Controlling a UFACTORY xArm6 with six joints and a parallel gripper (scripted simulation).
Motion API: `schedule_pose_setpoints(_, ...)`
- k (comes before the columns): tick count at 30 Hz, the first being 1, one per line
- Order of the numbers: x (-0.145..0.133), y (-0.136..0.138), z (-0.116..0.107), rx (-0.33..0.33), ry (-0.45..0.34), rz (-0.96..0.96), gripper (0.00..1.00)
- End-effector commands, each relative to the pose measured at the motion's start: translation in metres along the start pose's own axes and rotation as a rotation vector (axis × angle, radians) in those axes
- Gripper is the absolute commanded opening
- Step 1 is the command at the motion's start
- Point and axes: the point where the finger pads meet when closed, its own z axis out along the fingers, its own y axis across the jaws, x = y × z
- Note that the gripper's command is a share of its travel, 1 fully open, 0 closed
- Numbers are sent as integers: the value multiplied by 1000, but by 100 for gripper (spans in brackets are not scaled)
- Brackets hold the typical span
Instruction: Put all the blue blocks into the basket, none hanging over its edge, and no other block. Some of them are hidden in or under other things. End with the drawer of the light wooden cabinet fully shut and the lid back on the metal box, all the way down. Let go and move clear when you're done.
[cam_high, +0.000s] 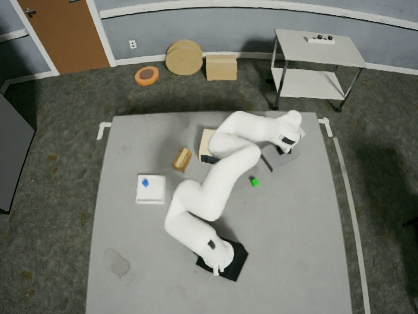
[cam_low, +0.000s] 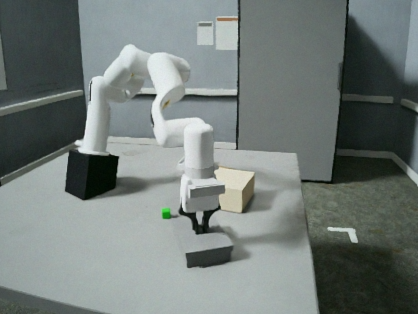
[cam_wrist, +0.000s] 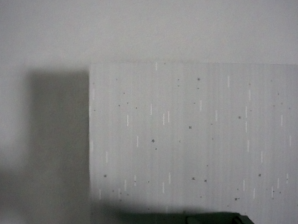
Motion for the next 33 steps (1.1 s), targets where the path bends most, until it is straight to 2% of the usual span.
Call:
schedule_pose_setpoints(1, 1, -1, -2, 1, 3, 0, 0)
schedule_pose_setpoints(18, 1, -1, -25, 1, 3, 0, 0)
schedule_pose_setpoints(33, 1, -1, -77, 1, 3, 0, 0)
